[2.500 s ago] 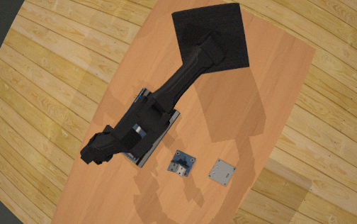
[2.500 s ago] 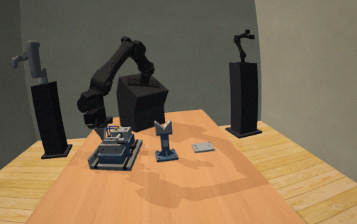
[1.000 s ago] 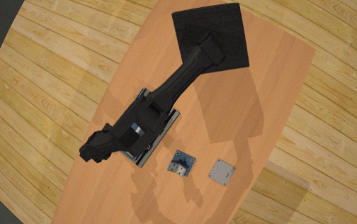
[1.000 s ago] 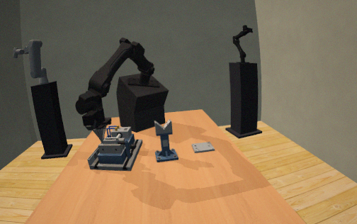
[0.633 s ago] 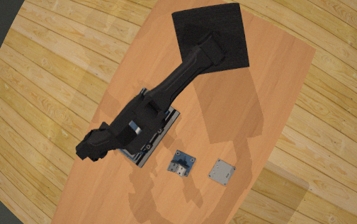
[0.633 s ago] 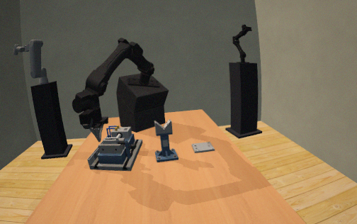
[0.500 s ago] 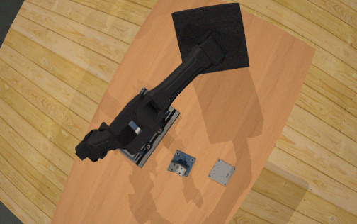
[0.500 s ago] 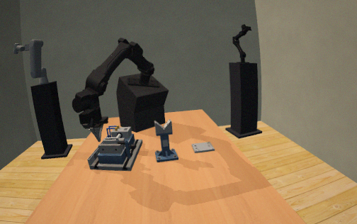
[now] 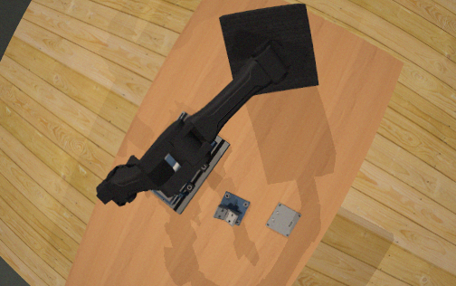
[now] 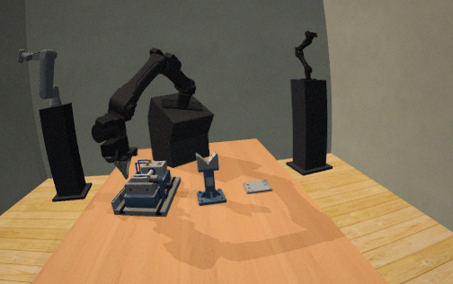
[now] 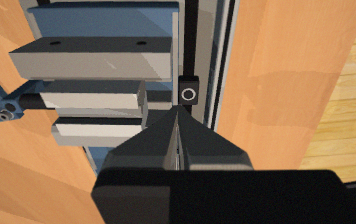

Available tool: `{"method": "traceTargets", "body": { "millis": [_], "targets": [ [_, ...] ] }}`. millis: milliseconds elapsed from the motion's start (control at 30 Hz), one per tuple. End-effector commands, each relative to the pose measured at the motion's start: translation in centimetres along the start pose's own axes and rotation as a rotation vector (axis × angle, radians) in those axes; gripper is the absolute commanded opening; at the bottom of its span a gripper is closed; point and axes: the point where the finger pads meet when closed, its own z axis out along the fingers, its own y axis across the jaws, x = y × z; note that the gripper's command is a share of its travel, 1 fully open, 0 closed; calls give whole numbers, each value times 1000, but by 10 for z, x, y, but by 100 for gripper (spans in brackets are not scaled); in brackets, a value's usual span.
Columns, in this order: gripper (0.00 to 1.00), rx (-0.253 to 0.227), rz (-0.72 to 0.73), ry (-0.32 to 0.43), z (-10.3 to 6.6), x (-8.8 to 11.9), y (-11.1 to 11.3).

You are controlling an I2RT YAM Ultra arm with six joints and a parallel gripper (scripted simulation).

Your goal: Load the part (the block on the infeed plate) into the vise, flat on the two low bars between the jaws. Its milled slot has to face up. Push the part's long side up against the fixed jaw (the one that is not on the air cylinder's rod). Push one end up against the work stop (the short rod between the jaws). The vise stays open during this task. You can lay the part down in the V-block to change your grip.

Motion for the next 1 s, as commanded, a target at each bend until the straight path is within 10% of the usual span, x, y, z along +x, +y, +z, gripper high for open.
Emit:
{"method": "traceTargets", "body": {
  "millis": [0, 967],
  "targets": [
    [0, 19, -6, -66, -37, -18, -8],
    [0, 21, -6, -65, -86, -14, -7]
  ]
}}
